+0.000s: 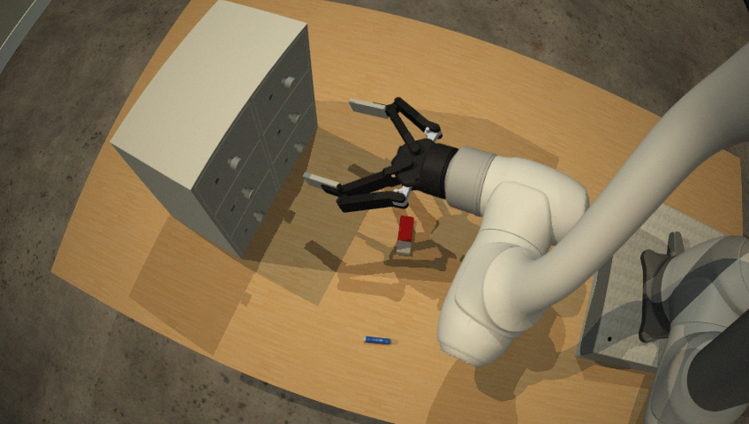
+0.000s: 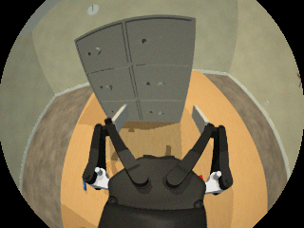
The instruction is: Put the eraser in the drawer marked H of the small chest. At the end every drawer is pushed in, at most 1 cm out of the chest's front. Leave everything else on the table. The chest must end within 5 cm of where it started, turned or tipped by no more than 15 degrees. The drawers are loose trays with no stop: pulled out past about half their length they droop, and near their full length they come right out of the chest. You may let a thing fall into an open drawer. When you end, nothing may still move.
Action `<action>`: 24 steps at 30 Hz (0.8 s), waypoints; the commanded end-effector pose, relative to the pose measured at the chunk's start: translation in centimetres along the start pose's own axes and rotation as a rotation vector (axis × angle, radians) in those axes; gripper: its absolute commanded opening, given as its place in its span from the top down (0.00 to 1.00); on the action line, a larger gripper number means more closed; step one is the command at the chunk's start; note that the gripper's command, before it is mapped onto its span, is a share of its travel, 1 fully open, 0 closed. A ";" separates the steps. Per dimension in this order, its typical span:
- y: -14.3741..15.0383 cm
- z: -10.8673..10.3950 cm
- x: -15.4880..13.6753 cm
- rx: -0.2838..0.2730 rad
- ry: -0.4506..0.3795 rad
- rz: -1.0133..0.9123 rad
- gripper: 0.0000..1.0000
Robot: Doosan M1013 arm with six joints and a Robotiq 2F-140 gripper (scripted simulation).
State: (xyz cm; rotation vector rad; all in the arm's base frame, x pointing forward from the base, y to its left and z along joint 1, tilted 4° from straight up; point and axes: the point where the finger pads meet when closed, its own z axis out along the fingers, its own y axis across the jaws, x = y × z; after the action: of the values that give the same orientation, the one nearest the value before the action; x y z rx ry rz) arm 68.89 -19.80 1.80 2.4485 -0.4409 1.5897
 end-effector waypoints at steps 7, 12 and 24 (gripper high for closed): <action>0.0 0.0 0.0 0.000 0.000 0.000 0.00; 0.0 0.0 0.0 0.000 0.000 0.000 0.00; 0.0 -0.5 1.2 0.000 0.000 0.000 0.00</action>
State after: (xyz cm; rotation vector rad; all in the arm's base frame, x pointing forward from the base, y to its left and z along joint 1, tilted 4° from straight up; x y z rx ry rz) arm 68.97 -19.84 2.98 2.4484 -0.4409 1.5899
